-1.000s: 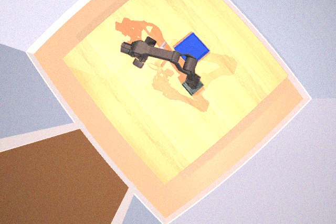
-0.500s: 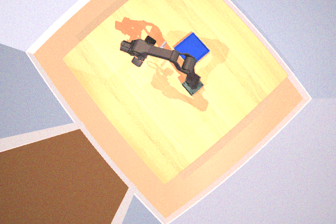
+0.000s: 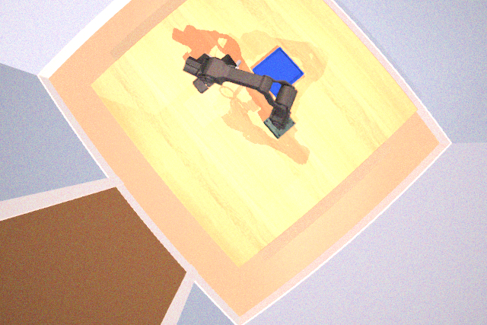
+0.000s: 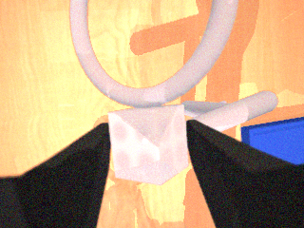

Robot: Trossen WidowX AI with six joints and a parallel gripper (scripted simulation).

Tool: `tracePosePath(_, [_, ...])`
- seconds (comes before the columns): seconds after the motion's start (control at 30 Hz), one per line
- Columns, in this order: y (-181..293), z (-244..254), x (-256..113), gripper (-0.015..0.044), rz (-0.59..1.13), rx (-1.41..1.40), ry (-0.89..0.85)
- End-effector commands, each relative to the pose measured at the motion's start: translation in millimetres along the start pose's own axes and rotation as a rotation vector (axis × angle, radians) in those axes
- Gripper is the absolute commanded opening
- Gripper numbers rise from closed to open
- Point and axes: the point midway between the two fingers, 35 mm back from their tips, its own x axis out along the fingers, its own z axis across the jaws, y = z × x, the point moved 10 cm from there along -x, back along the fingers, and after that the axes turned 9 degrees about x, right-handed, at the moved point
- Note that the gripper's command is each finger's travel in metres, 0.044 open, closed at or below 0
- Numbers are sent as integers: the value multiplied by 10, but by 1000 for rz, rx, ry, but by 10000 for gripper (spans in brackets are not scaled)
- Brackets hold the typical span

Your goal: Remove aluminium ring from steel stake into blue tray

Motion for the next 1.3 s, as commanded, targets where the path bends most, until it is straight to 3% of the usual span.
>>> tracePosePath(0.0, [41,-96,-47,0,-28,103,-30])
tracePosePath(1.27, [566,-712,25,0,-150,935,-246])
